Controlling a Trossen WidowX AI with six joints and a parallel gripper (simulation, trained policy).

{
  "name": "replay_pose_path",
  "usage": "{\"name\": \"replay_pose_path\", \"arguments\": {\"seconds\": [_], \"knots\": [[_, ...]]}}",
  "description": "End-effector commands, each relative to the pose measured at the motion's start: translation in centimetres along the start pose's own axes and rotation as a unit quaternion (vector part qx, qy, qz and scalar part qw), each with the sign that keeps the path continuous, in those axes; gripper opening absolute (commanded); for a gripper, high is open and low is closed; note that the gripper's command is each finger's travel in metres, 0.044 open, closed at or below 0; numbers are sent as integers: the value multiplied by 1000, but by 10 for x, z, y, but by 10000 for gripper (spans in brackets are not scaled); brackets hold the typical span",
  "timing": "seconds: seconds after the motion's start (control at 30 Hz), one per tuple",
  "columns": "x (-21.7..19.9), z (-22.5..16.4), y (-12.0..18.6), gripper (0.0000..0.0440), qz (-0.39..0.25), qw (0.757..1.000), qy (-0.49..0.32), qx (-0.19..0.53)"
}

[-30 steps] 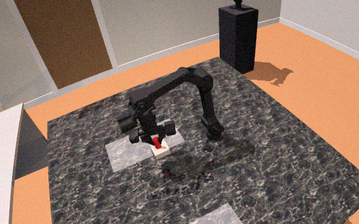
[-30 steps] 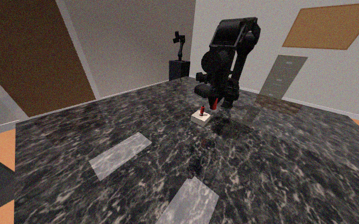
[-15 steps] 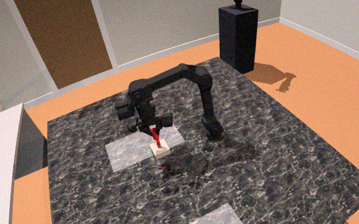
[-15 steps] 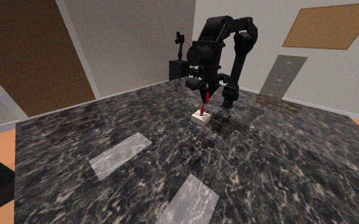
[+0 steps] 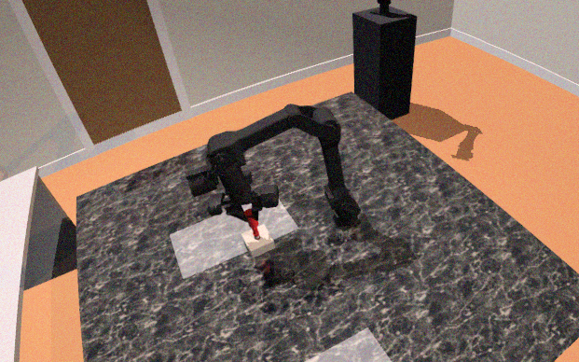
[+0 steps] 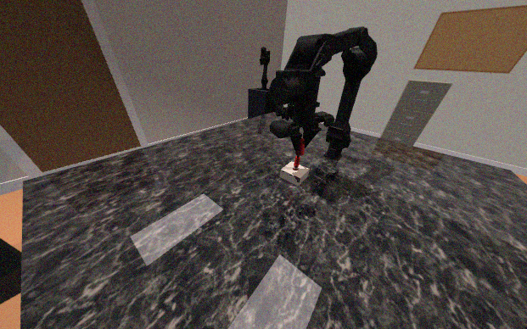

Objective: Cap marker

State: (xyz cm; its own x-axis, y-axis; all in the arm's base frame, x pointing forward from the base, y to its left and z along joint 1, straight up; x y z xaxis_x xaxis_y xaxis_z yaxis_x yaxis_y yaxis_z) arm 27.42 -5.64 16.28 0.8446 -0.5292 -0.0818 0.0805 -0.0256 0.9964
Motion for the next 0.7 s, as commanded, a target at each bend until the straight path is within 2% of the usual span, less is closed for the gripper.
{"name": "replay_pose_path", "arguments": {"seconds": [0.0,0.67], "knots": [[0,0,-8,6,-8,1000,0,1],[0,0,-50,0,-33,999,20,3]]}}
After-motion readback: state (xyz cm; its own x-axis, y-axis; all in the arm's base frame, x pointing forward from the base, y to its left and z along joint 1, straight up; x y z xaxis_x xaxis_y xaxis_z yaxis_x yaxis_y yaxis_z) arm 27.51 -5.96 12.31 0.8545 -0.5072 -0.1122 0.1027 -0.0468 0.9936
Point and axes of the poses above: the point midway between the two fingers, 35 mm back from their tips, its own y axis back along the fingers, its own x axis across the jaws, z = x × y, the point moved 1 cm from there along y, back along the fingers, and after that the axes turned 5 degrees about -y, right-handed, at the moved point
